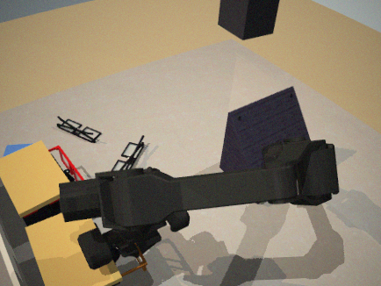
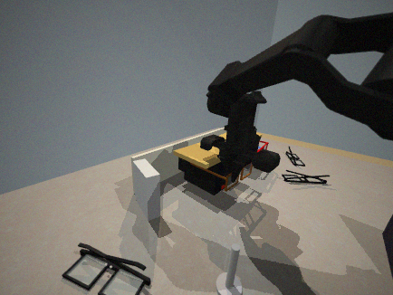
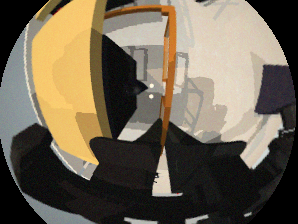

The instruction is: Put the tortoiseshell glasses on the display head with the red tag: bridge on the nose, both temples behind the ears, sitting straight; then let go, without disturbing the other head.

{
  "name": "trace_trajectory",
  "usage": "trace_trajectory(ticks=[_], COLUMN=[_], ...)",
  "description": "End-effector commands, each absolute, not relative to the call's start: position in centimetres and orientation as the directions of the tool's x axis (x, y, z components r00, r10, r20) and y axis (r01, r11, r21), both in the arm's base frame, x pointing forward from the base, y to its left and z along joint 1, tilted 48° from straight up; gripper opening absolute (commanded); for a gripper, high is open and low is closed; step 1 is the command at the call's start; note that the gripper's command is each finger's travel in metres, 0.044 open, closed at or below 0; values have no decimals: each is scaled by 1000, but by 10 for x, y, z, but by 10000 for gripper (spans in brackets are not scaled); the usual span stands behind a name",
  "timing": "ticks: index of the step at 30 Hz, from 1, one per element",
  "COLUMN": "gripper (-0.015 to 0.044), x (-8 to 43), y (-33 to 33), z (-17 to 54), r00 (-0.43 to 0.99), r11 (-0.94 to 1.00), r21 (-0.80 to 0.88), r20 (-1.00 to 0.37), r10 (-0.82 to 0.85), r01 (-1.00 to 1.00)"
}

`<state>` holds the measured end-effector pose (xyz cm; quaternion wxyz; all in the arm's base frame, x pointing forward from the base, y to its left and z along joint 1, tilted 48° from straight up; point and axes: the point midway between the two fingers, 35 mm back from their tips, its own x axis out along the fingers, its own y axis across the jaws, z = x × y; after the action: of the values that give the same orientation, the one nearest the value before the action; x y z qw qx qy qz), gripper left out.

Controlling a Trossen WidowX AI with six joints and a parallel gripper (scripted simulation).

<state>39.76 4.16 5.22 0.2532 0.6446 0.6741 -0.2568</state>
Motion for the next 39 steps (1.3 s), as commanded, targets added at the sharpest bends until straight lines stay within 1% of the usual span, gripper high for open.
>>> trace_trajectory(ticks=[1,13,39], gripper=[0,0,0], x=[406,414,415], y=[41,42,44], z=[54,54,51], r00=[-35,-35,-35], r11=[33,33,33], r21=[-16,-15,-15], r20=[-672,-672,-672], r10=[739,740,740], r01=[999,999,999])
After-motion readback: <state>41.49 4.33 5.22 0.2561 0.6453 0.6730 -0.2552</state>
